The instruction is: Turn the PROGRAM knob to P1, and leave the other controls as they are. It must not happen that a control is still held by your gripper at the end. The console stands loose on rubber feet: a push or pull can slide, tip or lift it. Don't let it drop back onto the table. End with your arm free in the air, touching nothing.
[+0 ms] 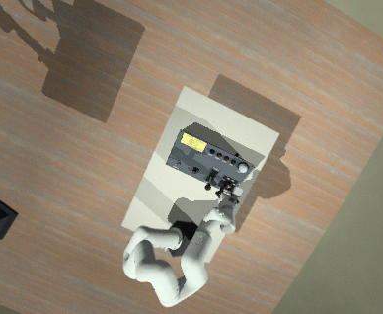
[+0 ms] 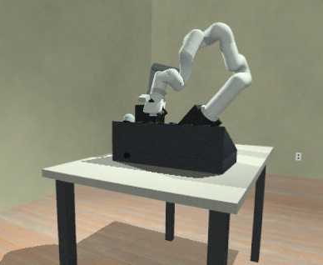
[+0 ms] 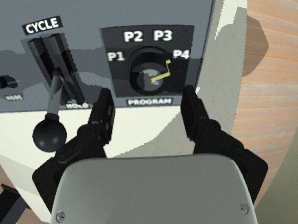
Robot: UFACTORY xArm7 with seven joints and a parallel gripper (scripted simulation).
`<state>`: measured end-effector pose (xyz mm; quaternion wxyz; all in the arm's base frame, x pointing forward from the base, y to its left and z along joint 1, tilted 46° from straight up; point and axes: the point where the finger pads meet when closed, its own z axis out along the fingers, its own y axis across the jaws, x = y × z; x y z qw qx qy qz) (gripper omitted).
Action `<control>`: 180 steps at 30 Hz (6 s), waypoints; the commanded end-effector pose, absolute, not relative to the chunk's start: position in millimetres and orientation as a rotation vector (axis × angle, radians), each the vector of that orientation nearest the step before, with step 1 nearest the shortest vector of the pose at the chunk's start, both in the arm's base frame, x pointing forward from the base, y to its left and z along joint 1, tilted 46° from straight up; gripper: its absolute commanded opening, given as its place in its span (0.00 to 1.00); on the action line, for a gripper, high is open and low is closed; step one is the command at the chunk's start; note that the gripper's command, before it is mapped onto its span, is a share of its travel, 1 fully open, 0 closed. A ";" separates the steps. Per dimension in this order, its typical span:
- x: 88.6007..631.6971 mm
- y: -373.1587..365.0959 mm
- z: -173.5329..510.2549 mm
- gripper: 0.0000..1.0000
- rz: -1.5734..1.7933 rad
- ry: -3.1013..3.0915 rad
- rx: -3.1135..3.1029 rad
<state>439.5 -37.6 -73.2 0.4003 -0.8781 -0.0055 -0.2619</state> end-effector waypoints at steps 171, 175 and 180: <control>464.3 -8.7 -100.0 0.00 -1.048 -0.866 -2.196; 464.3 -8.7 -100.0 0.00 -1.071 -0.924 -2.184; 464.3 -8.7 -100.0 0.00 -1.129 -1.074 -2.150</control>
